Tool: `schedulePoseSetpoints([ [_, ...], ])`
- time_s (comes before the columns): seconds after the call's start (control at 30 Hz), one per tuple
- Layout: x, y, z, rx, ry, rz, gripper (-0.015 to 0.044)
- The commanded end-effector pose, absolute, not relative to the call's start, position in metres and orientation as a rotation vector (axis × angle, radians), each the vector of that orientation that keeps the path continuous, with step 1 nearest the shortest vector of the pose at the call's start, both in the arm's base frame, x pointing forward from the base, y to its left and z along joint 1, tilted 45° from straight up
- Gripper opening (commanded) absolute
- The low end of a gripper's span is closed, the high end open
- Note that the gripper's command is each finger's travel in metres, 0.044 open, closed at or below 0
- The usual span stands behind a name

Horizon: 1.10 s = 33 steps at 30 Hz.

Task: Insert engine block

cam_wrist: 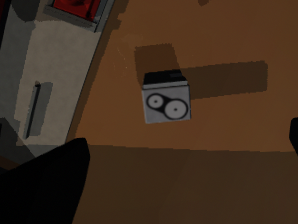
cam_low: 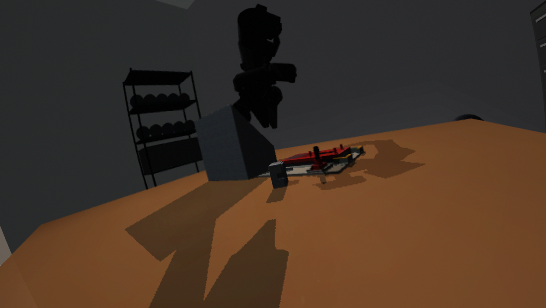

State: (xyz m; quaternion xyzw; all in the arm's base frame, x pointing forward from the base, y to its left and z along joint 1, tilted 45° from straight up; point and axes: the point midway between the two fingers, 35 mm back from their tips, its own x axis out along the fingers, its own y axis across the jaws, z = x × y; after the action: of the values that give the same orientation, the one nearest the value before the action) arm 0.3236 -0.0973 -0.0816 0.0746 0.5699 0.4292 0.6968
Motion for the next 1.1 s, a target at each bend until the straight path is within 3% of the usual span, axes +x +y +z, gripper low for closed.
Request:
schedulePoseSetpoints([
  [0.0,0.317,-0.067,-0.11,0.184,1.283,0.978,0.044],
  [1.07,0.314,-0.035,-0.143,0.185,1.283,0.979,0.044],
])
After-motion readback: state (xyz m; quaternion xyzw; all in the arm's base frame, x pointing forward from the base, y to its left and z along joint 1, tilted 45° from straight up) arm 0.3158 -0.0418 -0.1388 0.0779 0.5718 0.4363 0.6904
